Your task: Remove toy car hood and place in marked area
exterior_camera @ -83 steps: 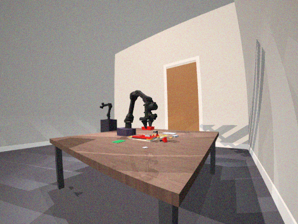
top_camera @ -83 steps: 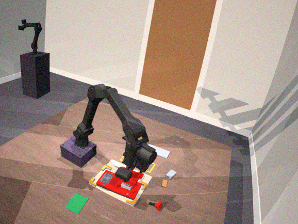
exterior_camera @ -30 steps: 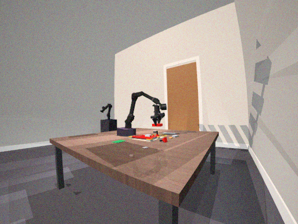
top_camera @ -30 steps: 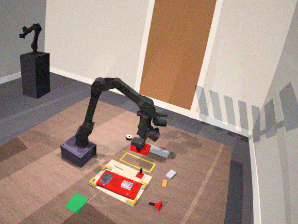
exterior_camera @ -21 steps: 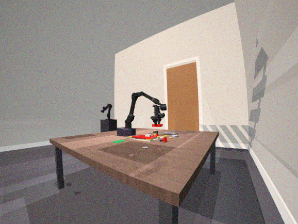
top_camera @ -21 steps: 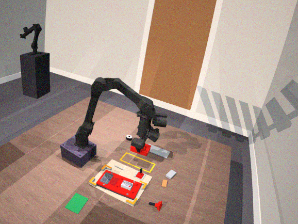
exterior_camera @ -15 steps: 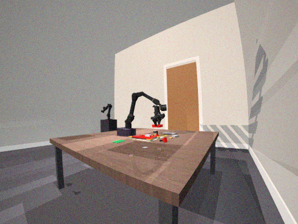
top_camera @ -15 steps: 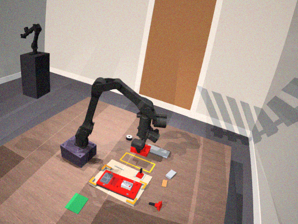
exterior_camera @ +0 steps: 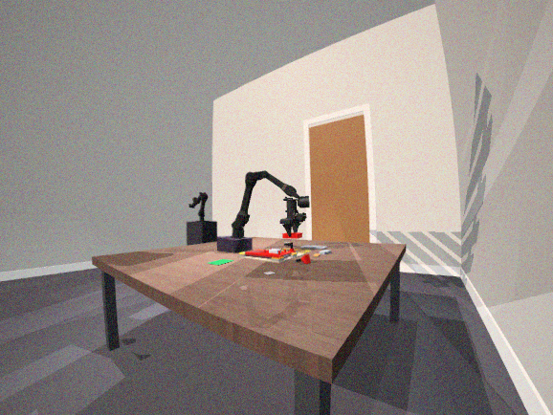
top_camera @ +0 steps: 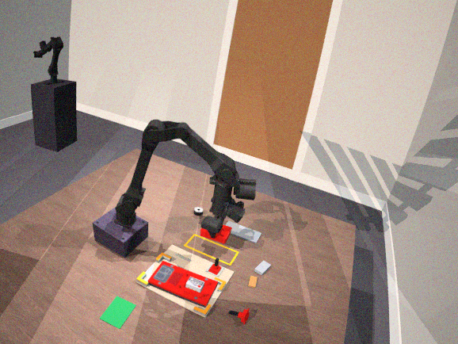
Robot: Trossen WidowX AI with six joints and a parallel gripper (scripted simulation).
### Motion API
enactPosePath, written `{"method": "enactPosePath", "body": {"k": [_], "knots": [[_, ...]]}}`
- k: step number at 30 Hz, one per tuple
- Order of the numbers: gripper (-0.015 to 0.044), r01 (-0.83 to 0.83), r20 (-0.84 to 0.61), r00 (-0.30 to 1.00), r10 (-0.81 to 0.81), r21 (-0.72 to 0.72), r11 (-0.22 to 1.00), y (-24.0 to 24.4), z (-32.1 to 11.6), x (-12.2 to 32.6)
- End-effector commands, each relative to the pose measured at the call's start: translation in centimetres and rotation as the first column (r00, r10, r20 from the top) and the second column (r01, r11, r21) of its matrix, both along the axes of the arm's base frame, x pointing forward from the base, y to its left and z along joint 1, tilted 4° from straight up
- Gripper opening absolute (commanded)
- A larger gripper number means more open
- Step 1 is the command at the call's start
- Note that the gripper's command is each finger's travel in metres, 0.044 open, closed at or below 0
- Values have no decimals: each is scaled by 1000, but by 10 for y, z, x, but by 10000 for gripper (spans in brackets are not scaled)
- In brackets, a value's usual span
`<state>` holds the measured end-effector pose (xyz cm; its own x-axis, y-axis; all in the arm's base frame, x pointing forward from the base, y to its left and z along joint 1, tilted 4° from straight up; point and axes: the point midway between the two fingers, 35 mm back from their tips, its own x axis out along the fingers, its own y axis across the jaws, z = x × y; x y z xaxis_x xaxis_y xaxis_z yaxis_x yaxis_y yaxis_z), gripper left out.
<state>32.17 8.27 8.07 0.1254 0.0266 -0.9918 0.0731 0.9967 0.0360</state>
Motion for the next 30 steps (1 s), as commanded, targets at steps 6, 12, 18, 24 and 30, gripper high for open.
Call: {"method": "enactPosePath", "body": {"k": [6,12,18,24,30], "knots": [[0,5,-9,1000,-5,-5,1000,-1,-11,0],[0,5,-9,1000,-5,-5,1000,0,-17,1],[0,5,-9,1000,-5,-5,1000,0,-22,1],[0,5,-9,1000,-5,-5,1000,0,-28,2],[0,5,-9,1000,-5,-5,1000,0,-33,2]]}}
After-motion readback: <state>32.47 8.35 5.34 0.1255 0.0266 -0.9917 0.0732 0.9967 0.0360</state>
